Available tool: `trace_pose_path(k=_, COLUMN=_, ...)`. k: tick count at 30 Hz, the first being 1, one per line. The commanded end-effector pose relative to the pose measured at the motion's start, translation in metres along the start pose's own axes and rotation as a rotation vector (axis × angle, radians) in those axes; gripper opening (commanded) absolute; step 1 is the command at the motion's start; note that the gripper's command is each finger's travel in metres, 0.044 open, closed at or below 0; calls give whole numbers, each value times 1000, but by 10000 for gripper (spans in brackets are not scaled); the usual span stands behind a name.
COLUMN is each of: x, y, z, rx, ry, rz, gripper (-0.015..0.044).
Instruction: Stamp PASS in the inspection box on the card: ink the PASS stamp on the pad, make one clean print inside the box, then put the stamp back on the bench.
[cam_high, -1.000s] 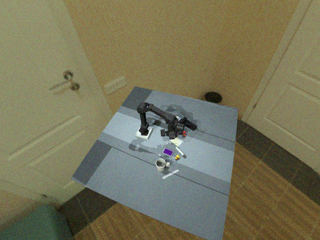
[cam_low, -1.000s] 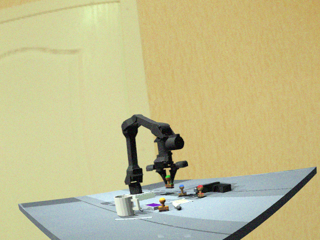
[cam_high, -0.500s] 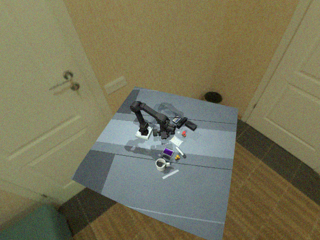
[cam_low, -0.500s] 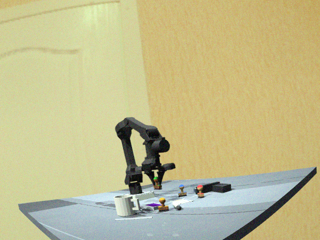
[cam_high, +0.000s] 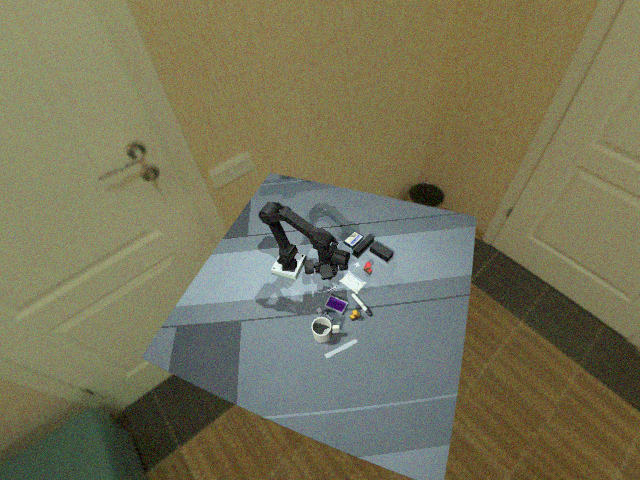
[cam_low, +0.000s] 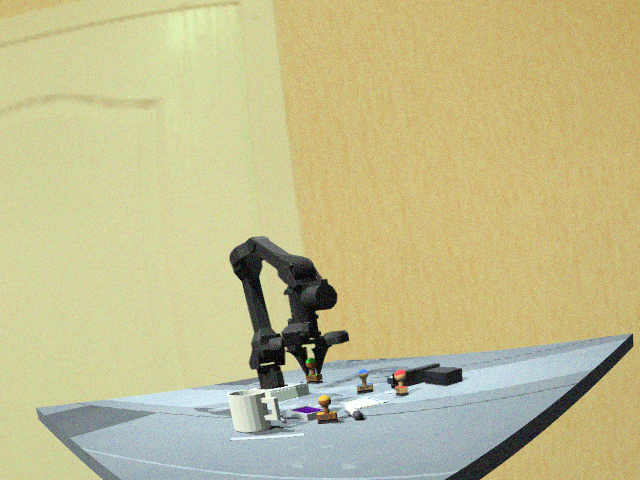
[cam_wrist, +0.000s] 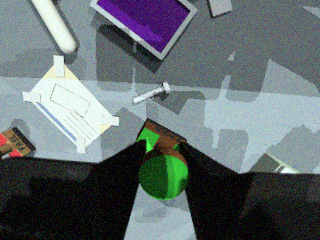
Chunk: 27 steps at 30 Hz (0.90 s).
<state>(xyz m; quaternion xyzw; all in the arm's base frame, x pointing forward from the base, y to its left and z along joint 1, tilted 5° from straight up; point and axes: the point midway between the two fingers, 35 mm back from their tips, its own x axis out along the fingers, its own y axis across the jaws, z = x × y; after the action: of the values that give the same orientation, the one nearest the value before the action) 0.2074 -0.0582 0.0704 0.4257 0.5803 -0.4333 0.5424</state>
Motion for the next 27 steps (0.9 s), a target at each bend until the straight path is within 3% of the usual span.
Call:
trace_pose_path(k=1, x=9, y=-1, z=0, rx=-6, ry=1, rz=-10, gripper=0)
trace_pose_path(k=27, x=52, y=-3, z=-1, rx=-6, ry=1, rz=-10, gripper=0)
